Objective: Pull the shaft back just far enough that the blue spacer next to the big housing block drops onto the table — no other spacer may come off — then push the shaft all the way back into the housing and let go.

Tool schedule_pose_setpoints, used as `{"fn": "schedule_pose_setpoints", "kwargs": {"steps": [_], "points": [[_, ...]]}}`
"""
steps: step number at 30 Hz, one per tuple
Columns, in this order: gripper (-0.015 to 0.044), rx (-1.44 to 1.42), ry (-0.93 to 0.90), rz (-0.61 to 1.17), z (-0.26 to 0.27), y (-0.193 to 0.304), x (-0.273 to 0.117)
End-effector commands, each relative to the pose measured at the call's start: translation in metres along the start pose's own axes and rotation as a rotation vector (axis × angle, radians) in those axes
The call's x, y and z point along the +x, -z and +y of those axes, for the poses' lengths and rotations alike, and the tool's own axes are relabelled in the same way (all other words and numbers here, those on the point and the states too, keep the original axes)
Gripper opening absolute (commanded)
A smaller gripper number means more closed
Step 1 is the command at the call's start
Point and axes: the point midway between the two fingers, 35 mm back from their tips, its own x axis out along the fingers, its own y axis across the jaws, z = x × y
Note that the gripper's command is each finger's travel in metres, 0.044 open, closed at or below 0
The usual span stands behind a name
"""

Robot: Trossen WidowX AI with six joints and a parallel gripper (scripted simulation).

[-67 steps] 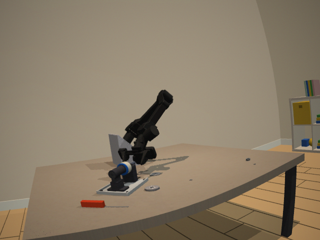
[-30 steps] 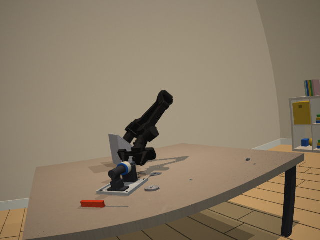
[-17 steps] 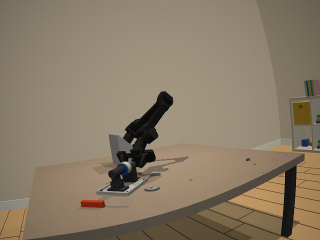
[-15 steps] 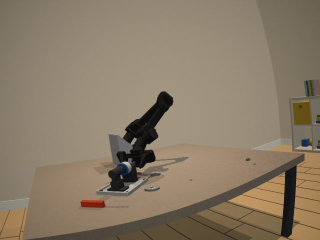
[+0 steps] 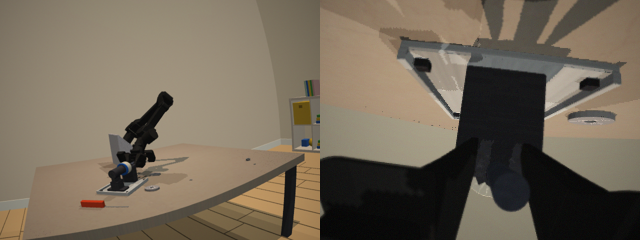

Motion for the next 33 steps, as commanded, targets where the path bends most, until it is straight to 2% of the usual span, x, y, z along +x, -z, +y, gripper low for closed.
{"fn": "schedule_pose_setpoints", "kwargs": {"steps": [1,7,33], "points": [[0.0046,0.000,-0.001,-0.001,0.000,0.000,0.000],[0.0000,-0.001,0.001,-0.001,0.000,0.000,0.000],[0.0000,-0.003,0.006,-0.003,0.001,-0.008,-0.013]]}}
